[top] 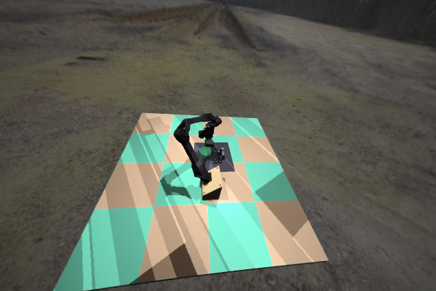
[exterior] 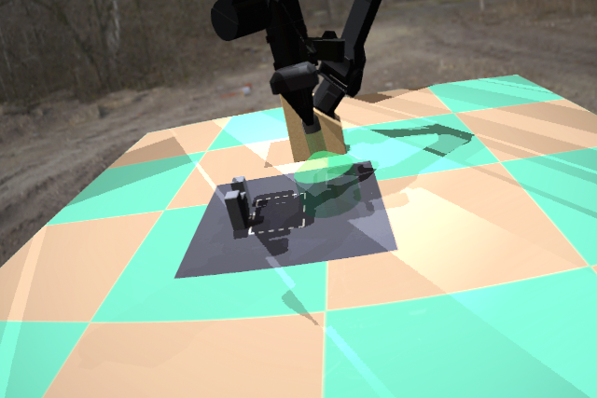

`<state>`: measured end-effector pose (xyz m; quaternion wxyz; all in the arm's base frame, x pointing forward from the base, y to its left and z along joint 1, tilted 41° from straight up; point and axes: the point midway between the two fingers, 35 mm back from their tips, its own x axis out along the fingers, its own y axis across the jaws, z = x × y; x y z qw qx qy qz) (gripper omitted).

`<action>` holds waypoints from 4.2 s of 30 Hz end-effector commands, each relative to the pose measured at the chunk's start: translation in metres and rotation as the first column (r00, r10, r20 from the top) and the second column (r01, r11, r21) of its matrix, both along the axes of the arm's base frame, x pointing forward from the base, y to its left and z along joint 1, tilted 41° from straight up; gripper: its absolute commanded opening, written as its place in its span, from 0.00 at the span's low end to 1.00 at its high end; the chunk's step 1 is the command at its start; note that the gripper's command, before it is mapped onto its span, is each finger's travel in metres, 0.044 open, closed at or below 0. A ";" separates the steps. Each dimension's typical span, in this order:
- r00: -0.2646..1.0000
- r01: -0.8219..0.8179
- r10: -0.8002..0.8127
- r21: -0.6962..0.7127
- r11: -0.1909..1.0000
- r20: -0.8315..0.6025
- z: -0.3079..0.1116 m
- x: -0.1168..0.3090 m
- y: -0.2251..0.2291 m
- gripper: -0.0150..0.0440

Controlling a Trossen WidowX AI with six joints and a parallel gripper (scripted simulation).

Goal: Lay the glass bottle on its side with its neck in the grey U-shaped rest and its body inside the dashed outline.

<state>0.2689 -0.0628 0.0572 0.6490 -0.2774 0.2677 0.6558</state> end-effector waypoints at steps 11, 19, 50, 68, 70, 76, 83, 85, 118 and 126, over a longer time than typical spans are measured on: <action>1.000 0.001 -0.001 0.015 1.000 -0.001 -0.009 0.000 -0.015 0.44; 1.000 0.003 -0.003 0.037 0.999 -0.003 -0.013 0.000 -0.020 0.44; 1.000 0.016 -0.014 0.109 0.994 -0.013 -0.032 0.001 -0.043 0.44; 0.999 0.030 -0.028 0.144 0.989 -0.021 -0.049 0.001 -0.057 0.44; 0.999 0.032 -0.029 0.148 0.988 -0.022 -0.051 0.001 -0.059 0.44; 0.999 0.038 -0.035 0.157 0.987 -0.025 -0.058 0.001 -0.064 0.44; 0.999 0.045 -0.041 0.167 0.985 -0.028 -0.066 0.001 -0.069 0.44; 0.999 0.047 -0.043 0.170 0.984 -0.029 -0.069 0.001 -0.070 0.44; 0.996 0.076 -0.066 0.206 0.976 -0.055 -0.110 0.002 -0.086 0.44; 0.996 0.081 -0.070 0.211 0.974 -0.061 -0.121 0.002 -0.088 0.44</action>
